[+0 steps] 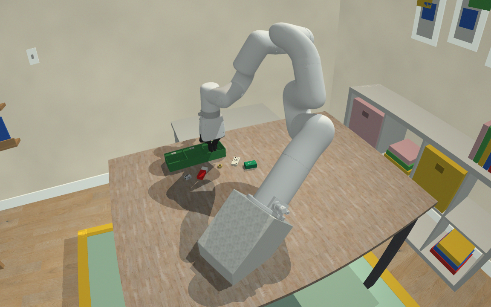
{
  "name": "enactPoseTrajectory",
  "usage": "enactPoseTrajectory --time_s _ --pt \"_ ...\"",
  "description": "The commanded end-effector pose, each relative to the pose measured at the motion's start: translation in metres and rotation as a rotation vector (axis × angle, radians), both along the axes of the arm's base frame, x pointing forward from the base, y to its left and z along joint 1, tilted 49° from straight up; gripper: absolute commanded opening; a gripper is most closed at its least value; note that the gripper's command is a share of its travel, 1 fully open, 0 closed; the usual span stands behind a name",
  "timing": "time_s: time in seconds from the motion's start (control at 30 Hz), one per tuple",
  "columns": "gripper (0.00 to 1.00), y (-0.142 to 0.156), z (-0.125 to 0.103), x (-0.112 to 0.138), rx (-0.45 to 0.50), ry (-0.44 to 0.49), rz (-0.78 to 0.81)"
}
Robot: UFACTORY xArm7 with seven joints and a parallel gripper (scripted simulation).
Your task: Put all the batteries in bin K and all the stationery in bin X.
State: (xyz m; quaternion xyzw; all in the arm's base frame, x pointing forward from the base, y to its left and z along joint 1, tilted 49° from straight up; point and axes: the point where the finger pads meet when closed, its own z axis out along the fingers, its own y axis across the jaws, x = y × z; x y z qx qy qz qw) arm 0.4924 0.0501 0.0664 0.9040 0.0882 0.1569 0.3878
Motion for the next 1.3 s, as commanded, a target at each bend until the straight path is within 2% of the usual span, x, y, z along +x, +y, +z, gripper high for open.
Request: enactPoseTrajectory --time_s 0.0,0.7,1.27 --pt "0.07 0.002 0.0 0.001 0.002 -0.001 0.003" --pt "0.07 0.002 0.0 0.001 0.002 -0.001 0.003" --pt "0.07 0.015 0.013 -0.006 0.002 -0.001 0.003"
